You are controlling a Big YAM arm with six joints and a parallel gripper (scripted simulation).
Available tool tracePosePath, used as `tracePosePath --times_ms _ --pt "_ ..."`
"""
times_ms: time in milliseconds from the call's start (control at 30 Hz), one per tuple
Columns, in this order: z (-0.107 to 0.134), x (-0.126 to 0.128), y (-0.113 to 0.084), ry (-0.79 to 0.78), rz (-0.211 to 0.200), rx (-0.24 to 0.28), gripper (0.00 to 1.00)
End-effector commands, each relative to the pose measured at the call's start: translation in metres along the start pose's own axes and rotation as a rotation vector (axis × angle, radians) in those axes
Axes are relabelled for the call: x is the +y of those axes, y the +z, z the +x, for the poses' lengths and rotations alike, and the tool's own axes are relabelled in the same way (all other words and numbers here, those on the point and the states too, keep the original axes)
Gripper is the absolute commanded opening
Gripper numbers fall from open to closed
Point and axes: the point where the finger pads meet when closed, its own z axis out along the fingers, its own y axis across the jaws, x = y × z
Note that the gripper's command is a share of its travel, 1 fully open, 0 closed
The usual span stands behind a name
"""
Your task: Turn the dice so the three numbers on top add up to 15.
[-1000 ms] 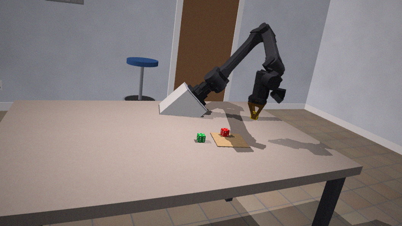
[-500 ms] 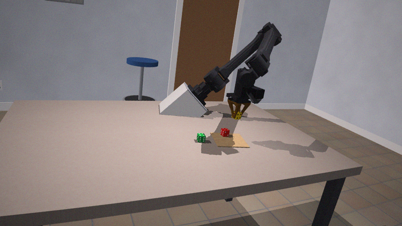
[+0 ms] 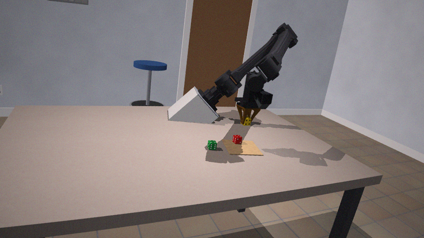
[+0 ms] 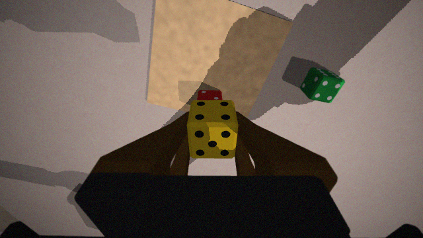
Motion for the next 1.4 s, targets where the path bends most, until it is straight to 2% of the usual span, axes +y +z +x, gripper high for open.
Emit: tracePosePath --times_ms 0,333,400,867,967,1000,1133,1367 --pt "-0.008 0.003 -0.002 -0.005 0.004 -0.011 0.26" --pt "-0.002 0.001 0.029 0.005 -0.004 0.000 0.26" --pt "-0.002 0.001 0.029 0.005 -0.004 0.000 0.26" --pt "-0.001 0.002 0.091 0.006 -0.004 0.002 0.26" --pt "-0.003 0.002 0.093 0.004 -0.003 0.000 0.26" --pt "-0.015 0.003 0.090 -0.013 0.001 -0.018 0.26" --pt "-0.003 0.002 0.100 0.004 -0.003 0.000 0.26" --pt "-0.003 0.002 0.098 0.011 -0.004 0.004 0.26"
